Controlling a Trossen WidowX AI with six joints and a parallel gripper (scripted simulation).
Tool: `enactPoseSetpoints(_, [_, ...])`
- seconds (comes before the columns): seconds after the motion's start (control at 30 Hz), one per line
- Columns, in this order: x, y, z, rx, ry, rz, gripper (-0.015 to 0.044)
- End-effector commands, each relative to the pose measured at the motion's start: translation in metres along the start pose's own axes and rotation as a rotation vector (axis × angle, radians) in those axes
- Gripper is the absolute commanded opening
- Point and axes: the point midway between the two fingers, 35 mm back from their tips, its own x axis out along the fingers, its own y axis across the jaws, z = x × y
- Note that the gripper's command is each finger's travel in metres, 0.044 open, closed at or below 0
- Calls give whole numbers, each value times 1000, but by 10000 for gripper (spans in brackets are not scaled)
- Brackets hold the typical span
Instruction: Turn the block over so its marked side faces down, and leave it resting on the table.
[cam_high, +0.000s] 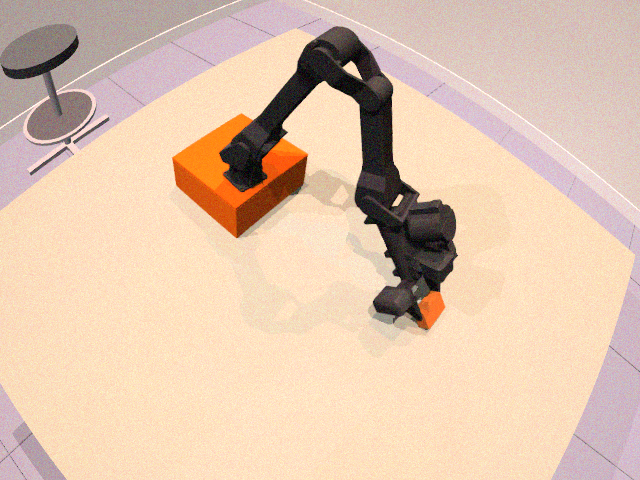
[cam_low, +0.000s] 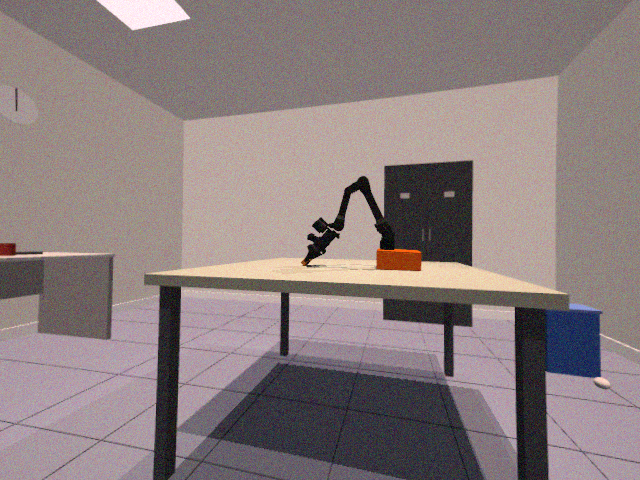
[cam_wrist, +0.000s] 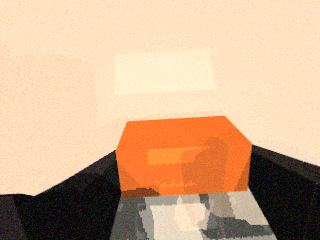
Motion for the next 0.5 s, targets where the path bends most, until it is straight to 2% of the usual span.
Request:
enactPoseSetpoints(0.0, [6, 1, -2, -7, -49, -2, 0])
enactPoseSetpoints(0.47, [15, 1, -13, -7, -249, -2, 0])
